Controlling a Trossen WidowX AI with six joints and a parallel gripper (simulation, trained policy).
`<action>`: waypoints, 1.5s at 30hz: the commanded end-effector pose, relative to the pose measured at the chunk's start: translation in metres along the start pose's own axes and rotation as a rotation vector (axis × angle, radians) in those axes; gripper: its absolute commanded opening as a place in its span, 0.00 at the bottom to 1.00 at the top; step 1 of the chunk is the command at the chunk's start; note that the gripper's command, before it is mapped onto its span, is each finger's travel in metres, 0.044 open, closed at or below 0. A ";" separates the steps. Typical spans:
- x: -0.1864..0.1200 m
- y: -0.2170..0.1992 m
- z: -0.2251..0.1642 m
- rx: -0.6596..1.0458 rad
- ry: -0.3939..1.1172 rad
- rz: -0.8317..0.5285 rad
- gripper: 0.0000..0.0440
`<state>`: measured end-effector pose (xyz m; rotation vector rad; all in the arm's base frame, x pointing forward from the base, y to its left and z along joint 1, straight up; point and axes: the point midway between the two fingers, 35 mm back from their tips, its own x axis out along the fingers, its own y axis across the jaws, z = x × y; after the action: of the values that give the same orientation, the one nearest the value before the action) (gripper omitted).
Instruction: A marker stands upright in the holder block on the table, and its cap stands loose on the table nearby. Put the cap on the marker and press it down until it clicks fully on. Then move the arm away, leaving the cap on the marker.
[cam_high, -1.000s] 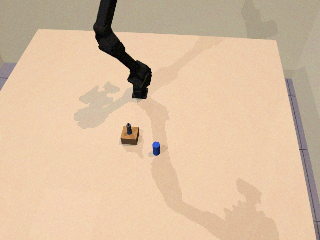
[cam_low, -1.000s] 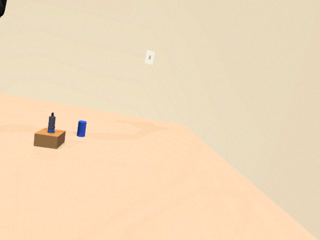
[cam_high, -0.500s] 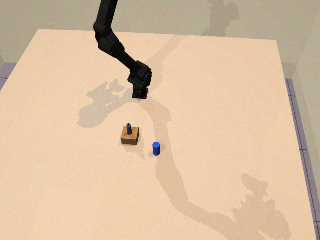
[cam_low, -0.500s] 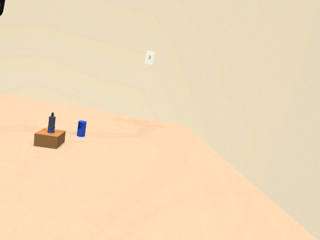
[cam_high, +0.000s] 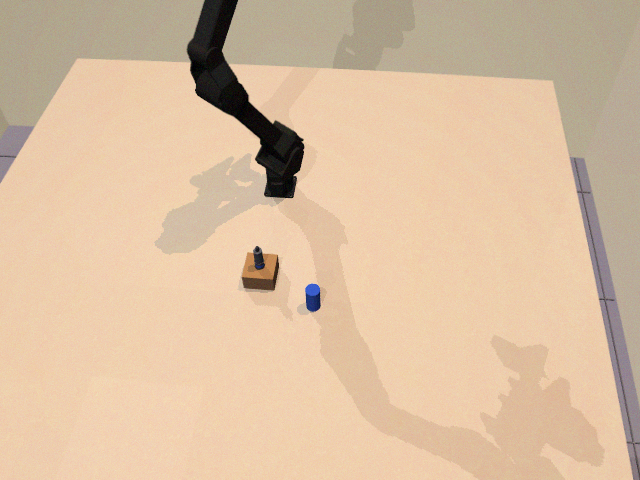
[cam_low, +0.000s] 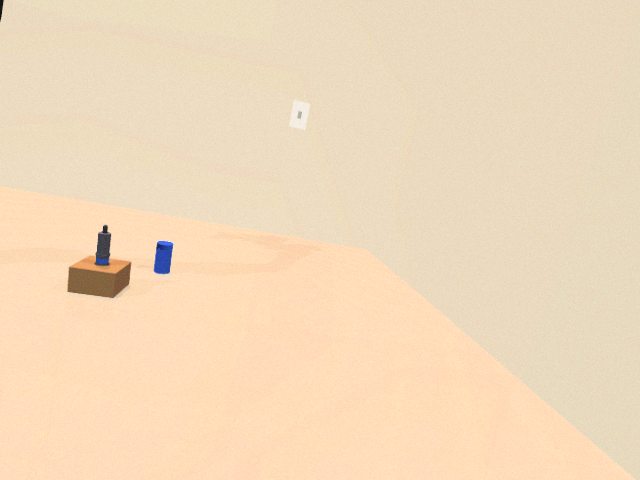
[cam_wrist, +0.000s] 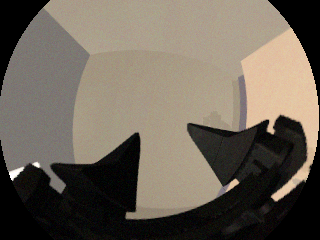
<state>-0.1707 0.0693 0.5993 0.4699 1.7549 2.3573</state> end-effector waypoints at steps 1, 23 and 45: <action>0.004 -0.013 0.002 0.008 -0.010 -0.049 0.69; 0.017 -0.073 0.015 0.081 -0.059 -0.284 0.70; 0.023 -0.131 0.034 0.168 -0.131 -0.502 0.71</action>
<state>-0.1872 0.1397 0.4956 0.1836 1.7614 1.8552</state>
